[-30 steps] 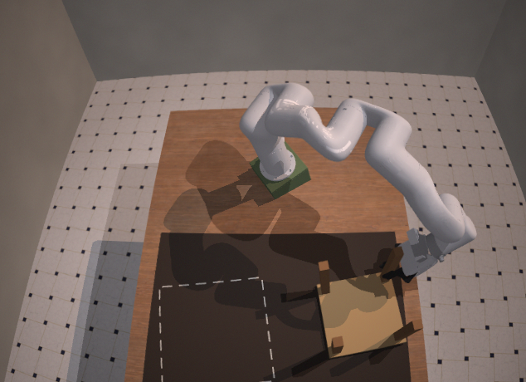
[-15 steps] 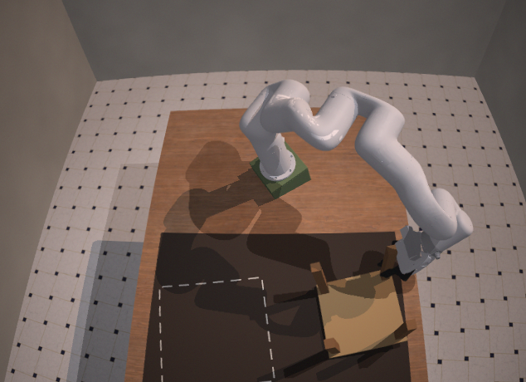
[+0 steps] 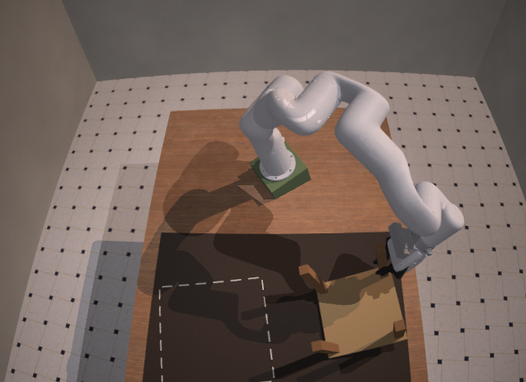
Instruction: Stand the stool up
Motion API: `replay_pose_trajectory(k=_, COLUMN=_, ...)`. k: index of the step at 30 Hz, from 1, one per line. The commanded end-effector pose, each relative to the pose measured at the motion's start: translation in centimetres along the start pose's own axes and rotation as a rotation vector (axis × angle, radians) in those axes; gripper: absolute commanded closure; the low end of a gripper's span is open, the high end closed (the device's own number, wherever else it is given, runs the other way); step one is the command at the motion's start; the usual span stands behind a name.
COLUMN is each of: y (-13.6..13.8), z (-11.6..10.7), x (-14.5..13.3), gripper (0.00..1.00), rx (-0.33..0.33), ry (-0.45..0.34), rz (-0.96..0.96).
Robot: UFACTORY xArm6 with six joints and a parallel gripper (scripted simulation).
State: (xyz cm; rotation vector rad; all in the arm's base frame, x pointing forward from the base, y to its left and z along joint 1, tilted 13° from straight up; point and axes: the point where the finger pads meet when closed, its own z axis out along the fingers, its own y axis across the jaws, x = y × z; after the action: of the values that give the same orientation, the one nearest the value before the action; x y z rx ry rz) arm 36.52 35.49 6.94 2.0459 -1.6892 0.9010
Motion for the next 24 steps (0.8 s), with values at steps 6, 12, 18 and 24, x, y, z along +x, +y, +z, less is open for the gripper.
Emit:
replay_pose_trajectory(k=6, y=-0.2, z=-1.0, x=2.5, gripper=0.72, rx=0.003, ry=-0.123, rz=0.004)
replay_pose_trajectory(k=12, y=-0.3, z=-1.4, x=4.6, gripper=0.72, rx=0.0, ry=-0.214, rz=0.006)
replay_pose_trajectory(k=18, y=-0.4, z=-1.6, x=6.8, gripper=0.72, rx=-0.003, ry=-0.308, rz=0.009)
replay_pose_trajectory(k=24, y=-0.5, z=-1.6, x=8.3, gripper=0.72, rx=-0.006, ry=-0.373, rz=0.01)
